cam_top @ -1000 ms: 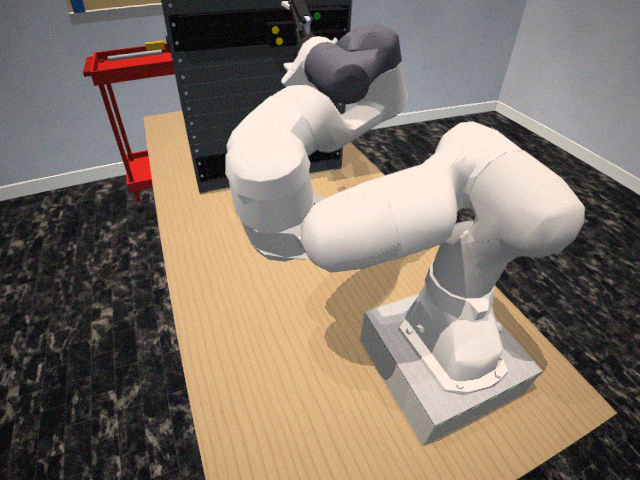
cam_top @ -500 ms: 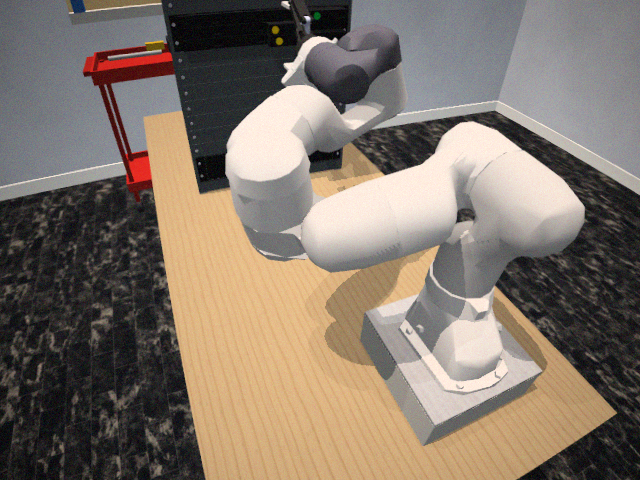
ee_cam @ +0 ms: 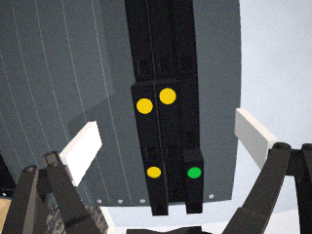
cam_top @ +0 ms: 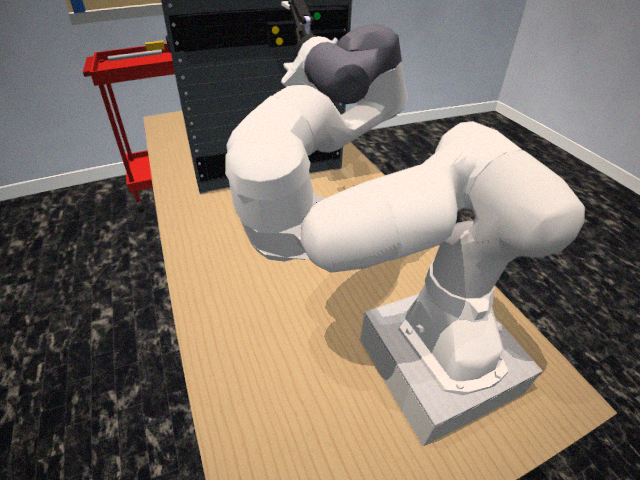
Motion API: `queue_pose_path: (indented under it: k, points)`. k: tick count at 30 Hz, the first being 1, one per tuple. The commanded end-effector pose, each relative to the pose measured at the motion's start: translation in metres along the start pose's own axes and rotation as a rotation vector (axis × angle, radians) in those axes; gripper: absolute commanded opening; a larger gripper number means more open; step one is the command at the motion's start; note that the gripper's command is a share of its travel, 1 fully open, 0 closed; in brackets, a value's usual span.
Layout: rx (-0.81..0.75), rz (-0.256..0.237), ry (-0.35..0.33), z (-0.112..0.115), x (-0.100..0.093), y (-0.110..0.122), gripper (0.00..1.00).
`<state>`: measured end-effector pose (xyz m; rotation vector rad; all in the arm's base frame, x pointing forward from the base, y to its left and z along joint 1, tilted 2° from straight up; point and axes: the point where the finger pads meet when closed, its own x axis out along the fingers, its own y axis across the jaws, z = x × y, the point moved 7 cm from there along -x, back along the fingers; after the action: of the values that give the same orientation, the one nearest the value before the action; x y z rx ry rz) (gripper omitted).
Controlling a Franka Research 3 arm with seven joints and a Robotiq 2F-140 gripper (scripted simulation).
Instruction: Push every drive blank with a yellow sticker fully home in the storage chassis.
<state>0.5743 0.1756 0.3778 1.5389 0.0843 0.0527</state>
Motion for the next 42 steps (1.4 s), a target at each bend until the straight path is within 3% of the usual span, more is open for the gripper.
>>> queue_pose_path:
  k: [1, 36, 42]
  points:
    - [0.006, 0.001, -0.002, 0.0007, 0.0009, -0.0002, 1.0]
    - [0.006, 0.001, -0.002, 0.0007, 0.0009, -0.0002, 1.0]
    - [0.006, 0.001, -0.002, 0.0102, 0.0005, 0.0013, 1.0]
